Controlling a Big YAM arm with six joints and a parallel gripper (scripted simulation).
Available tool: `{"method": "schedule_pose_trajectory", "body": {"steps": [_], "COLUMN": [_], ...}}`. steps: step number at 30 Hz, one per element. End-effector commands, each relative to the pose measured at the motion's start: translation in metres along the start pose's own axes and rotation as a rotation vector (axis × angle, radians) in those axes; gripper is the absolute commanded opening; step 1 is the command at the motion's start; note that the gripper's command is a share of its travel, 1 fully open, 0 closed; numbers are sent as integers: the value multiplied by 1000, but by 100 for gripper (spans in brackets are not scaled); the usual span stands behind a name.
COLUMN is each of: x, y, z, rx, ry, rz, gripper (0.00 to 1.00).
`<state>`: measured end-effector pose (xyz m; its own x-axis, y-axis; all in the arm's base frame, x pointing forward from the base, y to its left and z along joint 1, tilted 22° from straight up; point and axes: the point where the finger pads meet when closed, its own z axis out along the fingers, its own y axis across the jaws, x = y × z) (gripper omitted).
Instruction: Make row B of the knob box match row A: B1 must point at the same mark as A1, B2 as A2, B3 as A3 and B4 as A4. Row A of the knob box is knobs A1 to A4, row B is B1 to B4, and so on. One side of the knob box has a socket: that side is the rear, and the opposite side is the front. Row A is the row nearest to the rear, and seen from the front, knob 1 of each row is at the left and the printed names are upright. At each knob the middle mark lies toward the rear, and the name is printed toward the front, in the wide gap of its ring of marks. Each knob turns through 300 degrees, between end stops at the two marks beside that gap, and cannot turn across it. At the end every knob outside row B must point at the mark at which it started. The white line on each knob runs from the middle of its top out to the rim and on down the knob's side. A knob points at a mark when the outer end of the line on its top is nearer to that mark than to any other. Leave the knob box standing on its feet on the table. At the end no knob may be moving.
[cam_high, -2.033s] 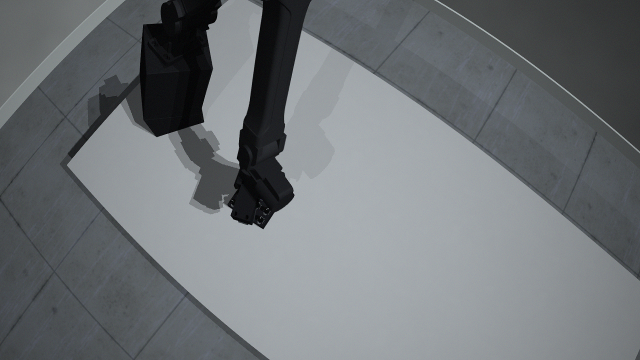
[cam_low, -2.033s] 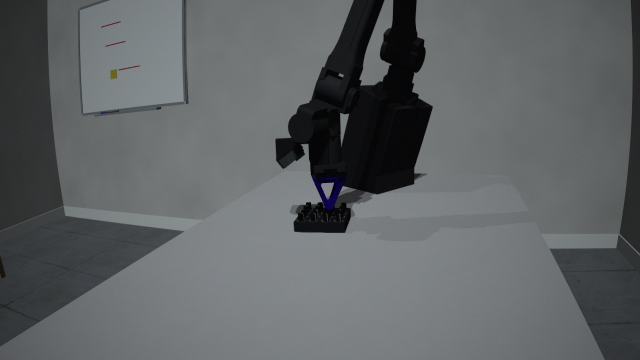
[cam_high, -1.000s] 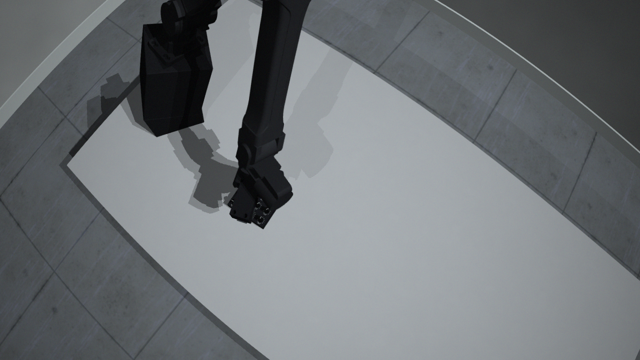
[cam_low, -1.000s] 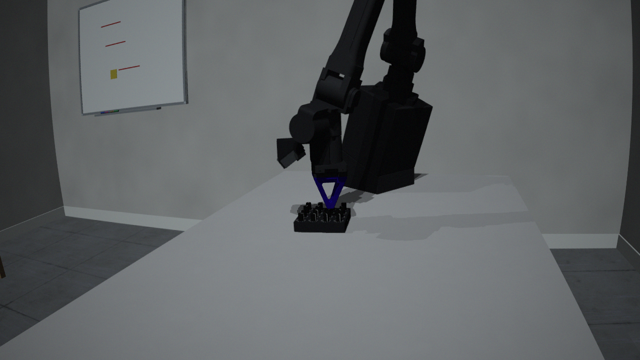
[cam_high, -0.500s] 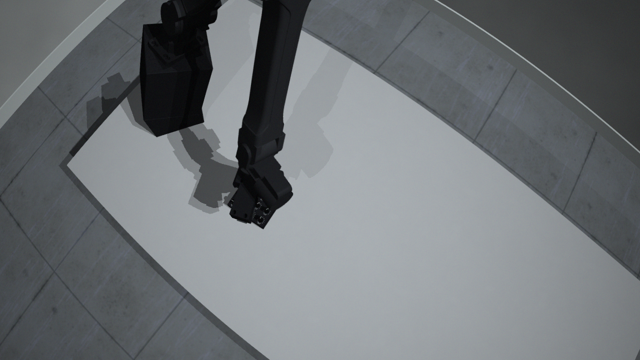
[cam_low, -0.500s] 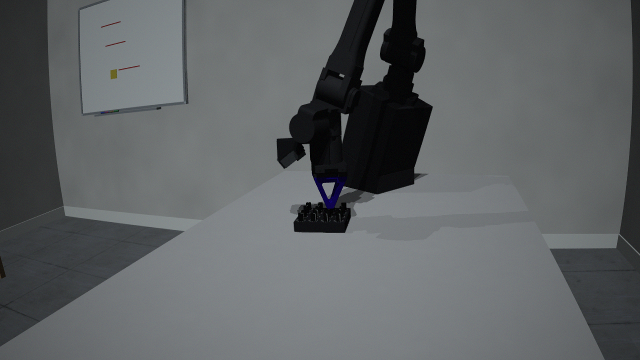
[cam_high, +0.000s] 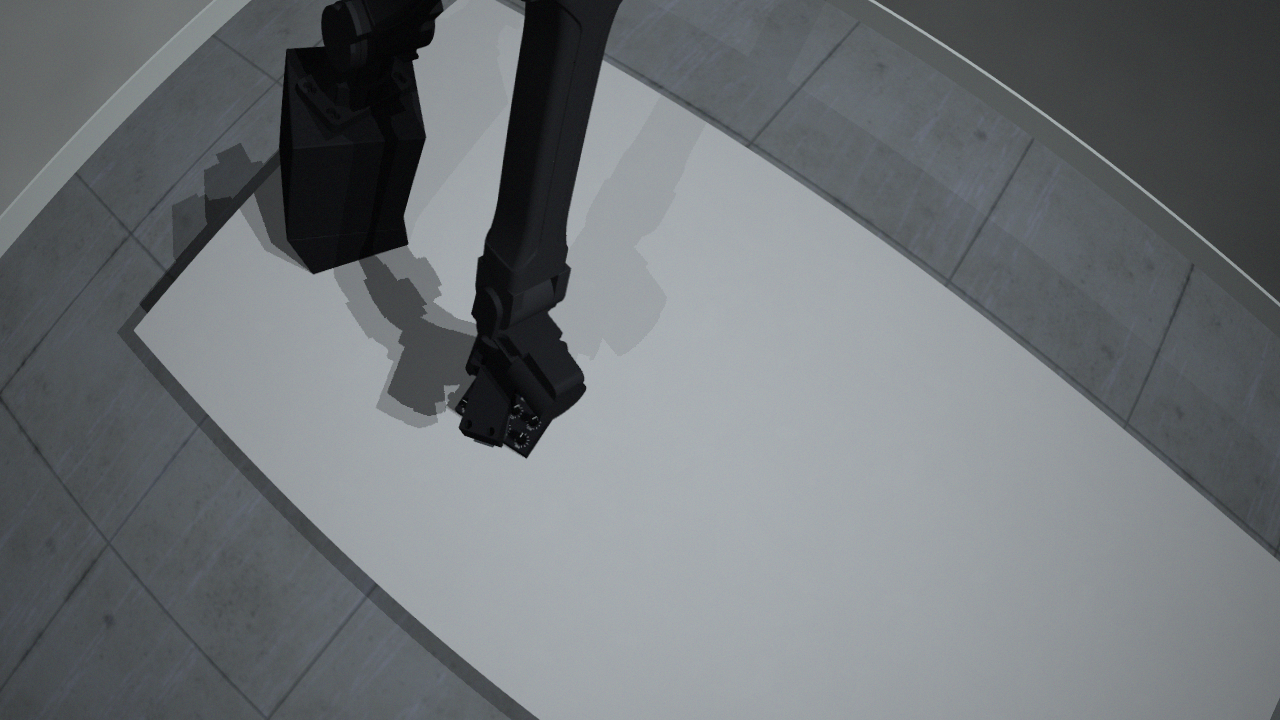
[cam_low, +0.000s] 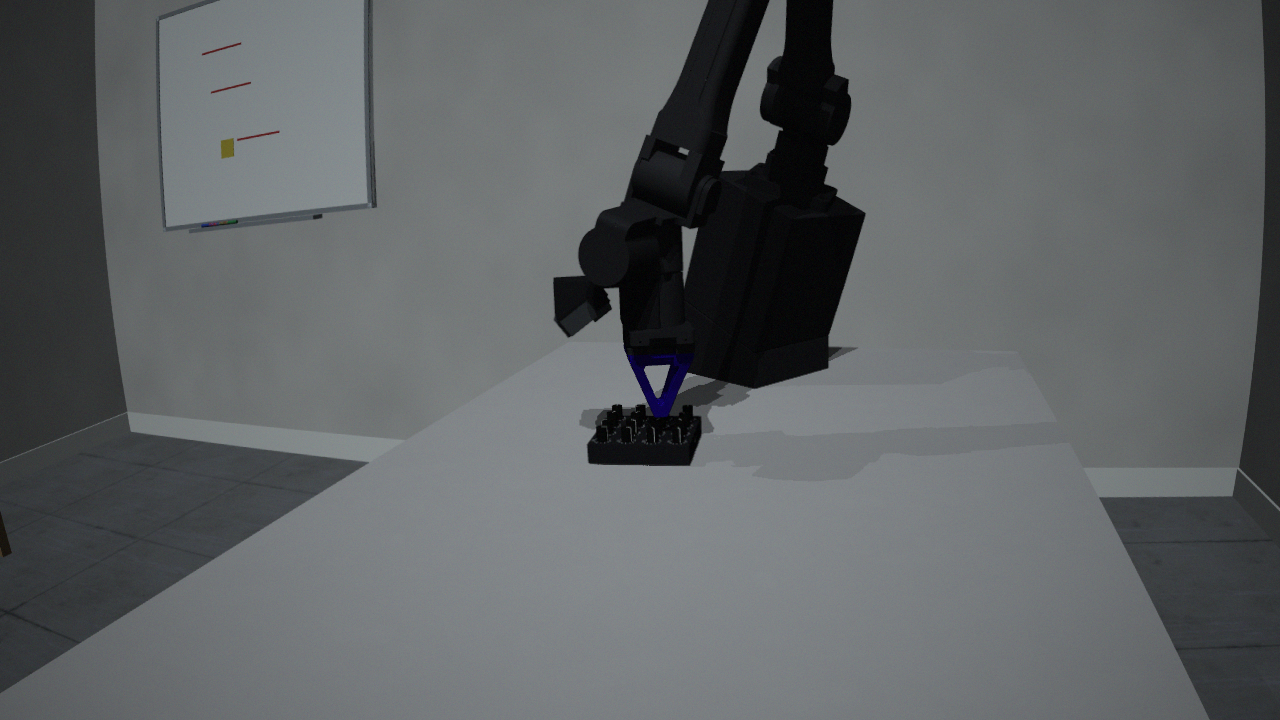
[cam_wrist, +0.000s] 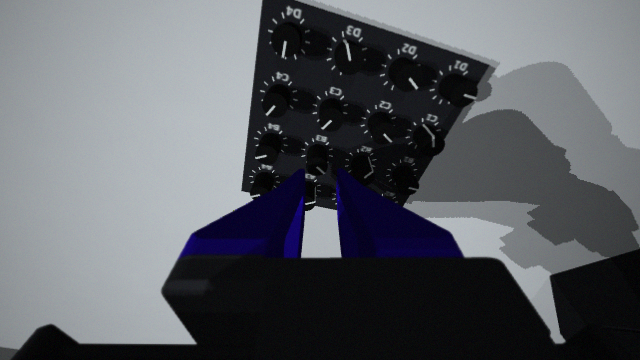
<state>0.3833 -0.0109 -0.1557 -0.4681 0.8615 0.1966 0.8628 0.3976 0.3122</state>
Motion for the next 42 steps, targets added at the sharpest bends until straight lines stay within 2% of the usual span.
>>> {"method": "schedule_pose_trajectory", "body": {"steps": [1,36,42], "x": [-8,-8,-6], "y": [11,11,9], "z": [-4,-4,4], "rx": [-12,-12,-9], "ry": [-16,-16,-13], "rz": [2,2,0], "gripper": [18,18,18]}}
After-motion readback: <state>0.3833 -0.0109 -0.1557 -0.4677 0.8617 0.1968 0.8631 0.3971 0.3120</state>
